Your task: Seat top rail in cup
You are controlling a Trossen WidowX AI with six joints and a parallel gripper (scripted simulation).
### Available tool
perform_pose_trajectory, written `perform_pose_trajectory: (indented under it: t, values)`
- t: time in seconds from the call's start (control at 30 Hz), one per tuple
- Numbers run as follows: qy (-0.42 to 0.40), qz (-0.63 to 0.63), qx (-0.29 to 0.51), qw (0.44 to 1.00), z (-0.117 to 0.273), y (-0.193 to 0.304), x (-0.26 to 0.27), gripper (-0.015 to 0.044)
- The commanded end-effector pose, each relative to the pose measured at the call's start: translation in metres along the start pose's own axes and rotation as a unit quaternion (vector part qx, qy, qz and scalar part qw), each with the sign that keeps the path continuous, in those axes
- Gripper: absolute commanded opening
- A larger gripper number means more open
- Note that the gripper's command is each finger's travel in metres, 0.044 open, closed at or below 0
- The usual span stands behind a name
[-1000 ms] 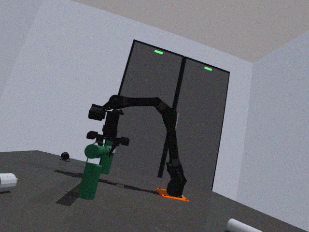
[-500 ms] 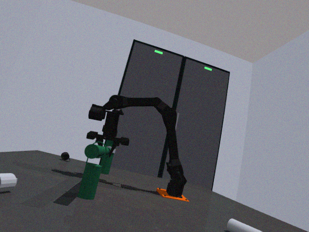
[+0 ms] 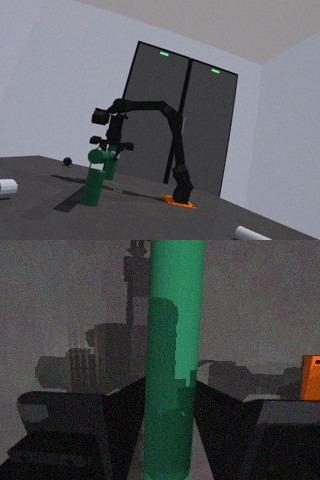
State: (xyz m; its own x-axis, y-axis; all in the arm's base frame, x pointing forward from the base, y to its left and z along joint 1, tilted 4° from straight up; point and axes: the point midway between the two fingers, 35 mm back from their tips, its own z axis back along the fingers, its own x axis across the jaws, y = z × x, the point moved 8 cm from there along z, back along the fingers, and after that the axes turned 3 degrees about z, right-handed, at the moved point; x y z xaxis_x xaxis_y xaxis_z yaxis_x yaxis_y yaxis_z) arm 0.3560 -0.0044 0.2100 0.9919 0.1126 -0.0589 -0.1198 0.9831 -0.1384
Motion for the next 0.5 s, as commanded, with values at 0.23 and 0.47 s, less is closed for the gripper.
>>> perform_pose_trajectory:
  t: [0.23, 0.47]
  values:
    - [0.000, -0.002, -0.014, 1.000, 0.0034, -0.0122, -0.0016, 0.0000]
    - [0.000, -0.002, -0.014, 1.000, 0.0041, -0.0146, -0.0018, 0.0000]
